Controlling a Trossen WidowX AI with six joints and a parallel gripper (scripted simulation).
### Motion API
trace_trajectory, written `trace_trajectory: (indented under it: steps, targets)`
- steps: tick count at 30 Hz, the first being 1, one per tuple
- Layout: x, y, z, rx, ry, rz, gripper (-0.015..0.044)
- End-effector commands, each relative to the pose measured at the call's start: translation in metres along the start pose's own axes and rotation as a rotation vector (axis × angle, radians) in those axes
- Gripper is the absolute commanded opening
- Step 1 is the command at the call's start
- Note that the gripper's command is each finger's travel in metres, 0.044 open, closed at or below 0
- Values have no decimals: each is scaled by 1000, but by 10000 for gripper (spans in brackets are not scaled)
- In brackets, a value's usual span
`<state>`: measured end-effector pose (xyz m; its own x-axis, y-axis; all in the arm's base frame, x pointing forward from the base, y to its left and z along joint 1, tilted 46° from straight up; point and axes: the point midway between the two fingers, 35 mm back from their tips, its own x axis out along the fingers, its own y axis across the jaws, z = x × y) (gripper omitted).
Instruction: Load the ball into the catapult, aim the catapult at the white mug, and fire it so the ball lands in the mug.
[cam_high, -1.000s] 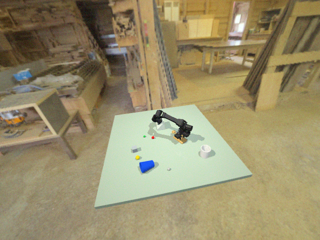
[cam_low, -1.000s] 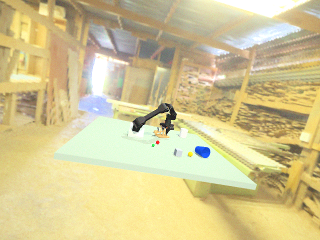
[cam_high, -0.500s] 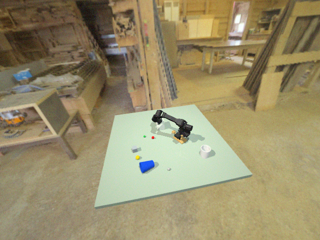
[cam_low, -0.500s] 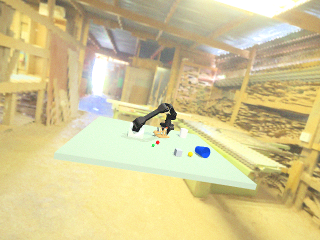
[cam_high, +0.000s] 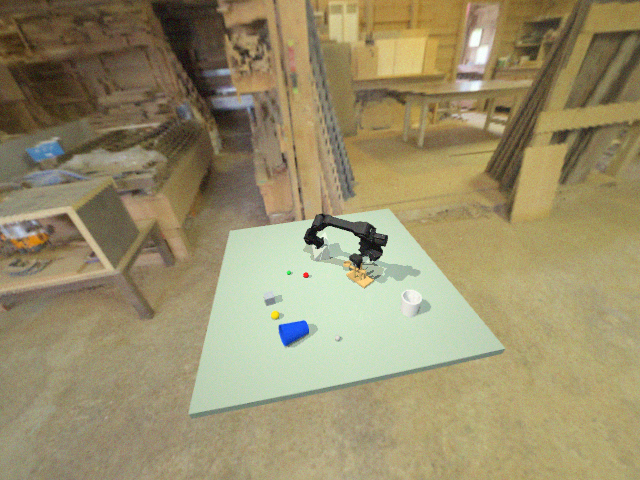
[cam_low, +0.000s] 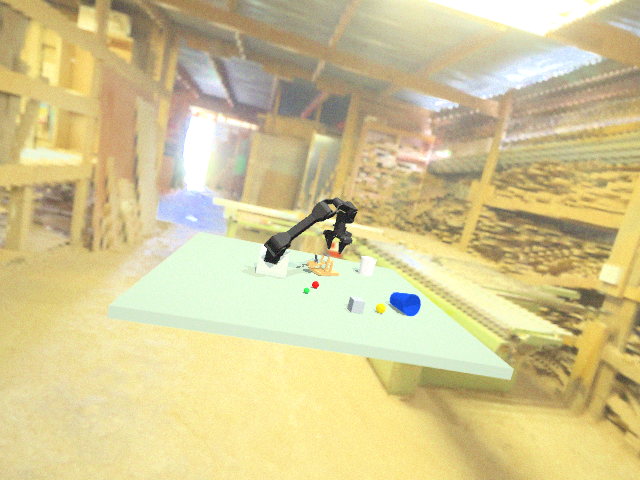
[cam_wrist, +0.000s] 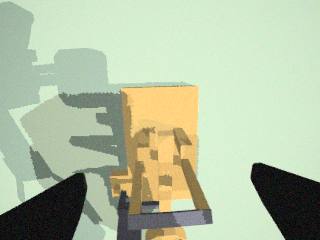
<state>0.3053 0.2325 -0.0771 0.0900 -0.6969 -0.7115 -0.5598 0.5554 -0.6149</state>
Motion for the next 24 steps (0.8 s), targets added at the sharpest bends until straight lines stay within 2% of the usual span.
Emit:
trace_trajectory:
  steps: [1, 5, 8, 9, 13, 14, 24]
  targets:
    - [-6, -1, 0, -13, -1, 0, 440]
    - [-51, 1, -5, -81, -37, -2, 440]
    - [-54, 1, -6, -85, -39, -2, 440]
    - [-37, -3, -4, -57, -23, -4, 414]
    - [-36, -54, -18, 12, -27, 10, 309]
    - [-35, -68, -24, 33, -28, 13, 300]
    - [-3, -184, -117, 253, -23, 21, 300]
